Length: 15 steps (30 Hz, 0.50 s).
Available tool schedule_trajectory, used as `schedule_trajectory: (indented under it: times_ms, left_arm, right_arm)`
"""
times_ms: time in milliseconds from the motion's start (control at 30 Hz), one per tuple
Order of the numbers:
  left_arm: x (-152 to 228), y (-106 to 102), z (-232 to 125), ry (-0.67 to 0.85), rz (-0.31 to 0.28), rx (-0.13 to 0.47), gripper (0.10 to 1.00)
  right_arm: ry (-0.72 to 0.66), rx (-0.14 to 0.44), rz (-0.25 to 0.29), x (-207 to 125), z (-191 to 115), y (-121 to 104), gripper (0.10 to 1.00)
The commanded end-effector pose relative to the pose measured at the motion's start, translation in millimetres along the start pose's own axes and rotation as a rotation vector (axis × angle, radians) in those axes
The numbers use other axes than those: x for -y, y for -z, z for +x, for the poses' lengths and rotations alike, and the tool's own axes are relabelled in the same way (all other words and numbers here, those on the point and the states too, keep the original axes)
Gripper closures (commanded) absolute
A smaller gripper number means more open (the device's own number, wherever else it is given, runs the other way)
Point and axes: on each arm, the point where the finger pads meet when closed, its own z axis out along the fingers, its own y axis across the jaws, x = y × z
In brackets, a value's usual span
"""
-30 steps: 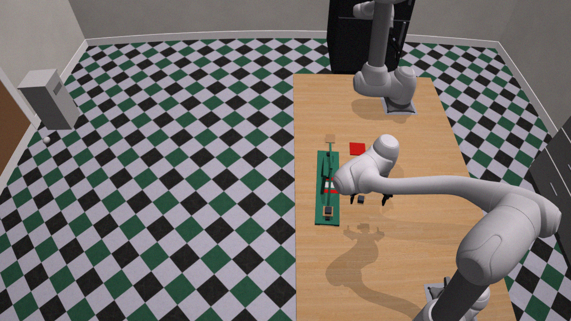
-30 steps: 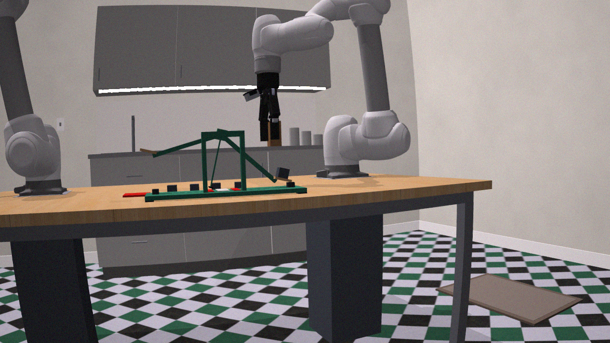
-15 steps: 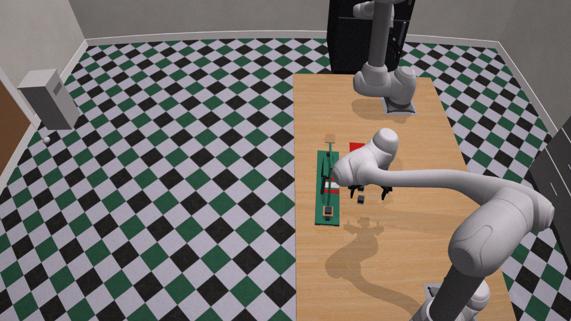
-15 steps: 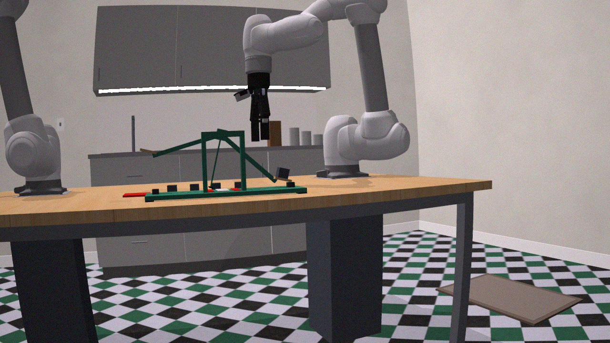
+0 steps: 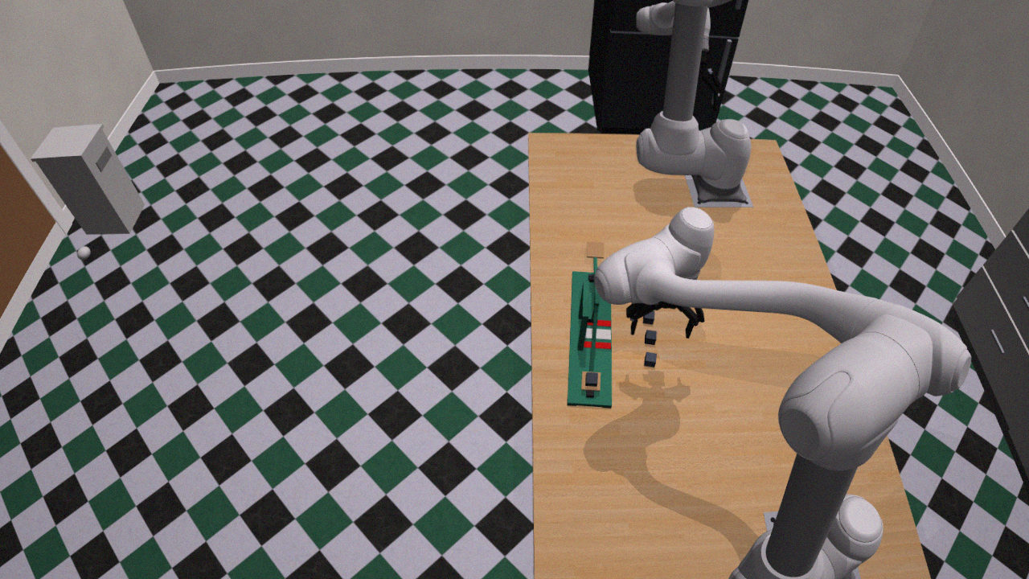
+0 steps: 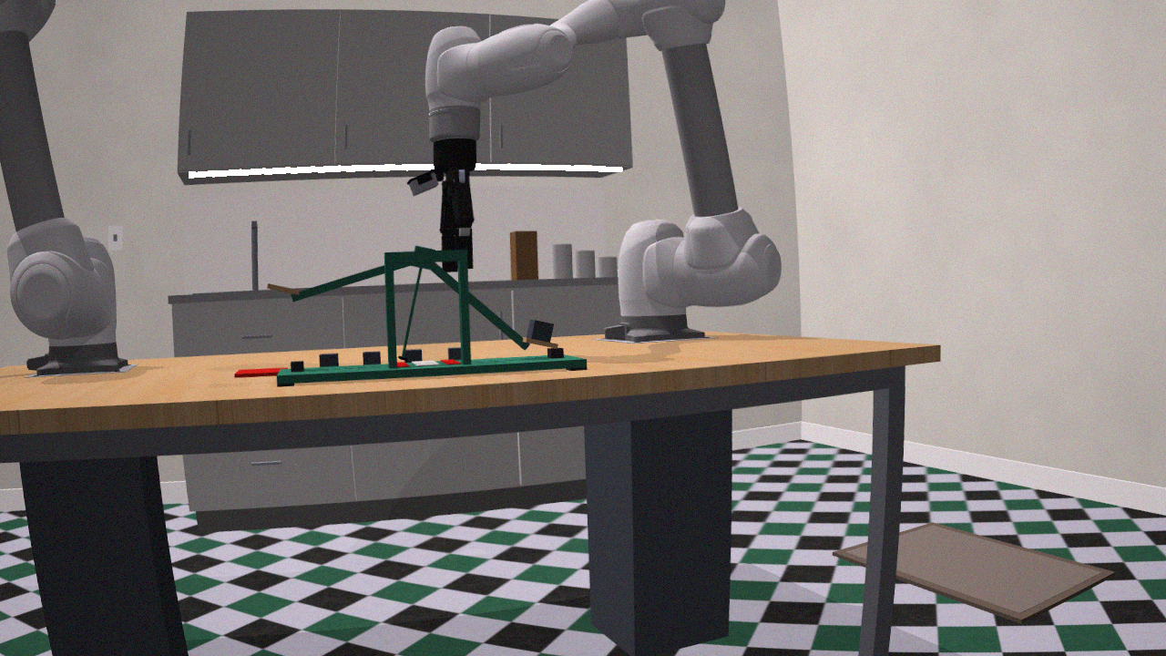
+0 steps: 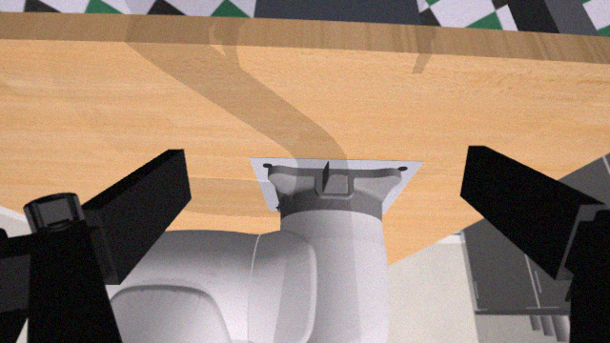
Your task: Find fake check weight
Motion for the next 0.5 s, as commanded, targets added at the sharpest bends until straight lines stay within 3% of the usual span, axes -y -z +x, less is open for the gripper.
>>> schedule_trajectory:
  times_ms: [0,133,300,433,467]
  left_arm:
    - [0.4,0.9,4.7,0.000,0.001,-0.001,0.098]
    - [0.3,-2.8,5.0,-0.010,0.001,-0.001,0.098]
    - [-1.5,-42.6,4.1,-0.121,0.001,0.000,0.098]
    - [-1.7,-46.2,3.9,-0.131,0.001,0.000,0.098]
    - [-1.7,-46.2,3.9,-0.131,0.001,0.000,0.638]
  right_arm:
    - [0.000,-0.001,0.000,0.1,0.0,0.5,0.098]
    - [0.000,-0.001,0.000,0.1,0.0,0.5,0.098]
    - [0.000,-0.001,0.000,0.1,0.0,0.5,0.098]
    - [0.000,-0.001,0.000,0.1,0.0,0.5,0.098]
    - [0.000,-0.001,0.000,0.1,0.0,0.5,0.098]
